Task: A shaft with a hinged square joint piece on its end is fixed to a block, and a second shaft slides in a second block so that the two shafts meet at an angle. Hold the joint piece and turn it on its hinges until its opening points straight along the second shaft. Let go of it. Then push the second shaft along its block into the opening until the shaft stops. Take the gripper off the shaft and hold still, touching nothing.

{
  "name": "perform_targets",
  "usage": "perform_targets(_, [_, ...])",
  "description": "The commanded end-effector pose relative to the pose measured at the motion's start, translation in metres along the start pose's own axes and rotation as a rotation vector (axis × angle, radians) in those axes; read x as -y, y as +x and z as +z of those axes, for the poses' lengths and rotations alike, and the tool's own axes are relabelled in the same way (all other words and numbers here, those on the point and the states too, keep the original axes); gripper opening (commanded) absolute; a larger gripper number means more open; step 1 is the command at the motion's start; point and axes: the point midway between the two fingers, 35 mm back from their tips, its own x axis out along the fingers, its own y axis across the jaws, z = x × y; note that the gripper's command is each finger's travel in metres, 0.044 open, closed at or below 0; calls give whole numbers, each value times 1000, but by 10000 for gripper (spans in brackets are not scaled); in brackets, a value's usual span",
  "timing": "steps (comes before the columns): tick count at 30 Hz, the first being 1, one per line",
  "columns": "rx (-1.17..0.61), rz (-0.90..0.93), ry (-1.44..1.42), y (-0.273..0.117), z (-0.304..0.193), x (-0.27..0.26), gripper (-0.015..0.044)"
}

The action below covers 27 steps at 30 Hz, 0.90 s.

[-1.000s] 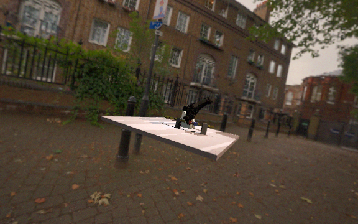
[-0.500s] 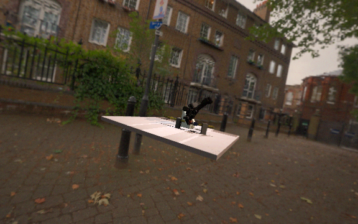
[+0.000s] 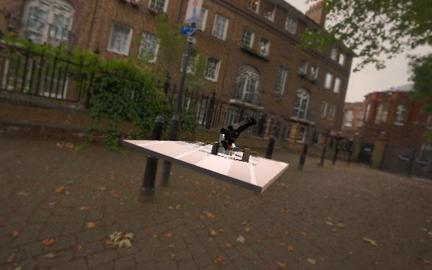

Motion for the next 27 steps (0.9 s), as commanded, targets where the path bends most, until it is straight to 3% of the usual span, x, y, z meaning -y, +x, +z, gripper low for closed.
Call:
perform_targets(1, [0, 0, 0, 0, 0, 0, 440])
perform_targets(12, [-22, 3, 1, 0, 0, 0, 440])
perform_targets(27, [-462, 12, 13, -26, 10, 0, 440])
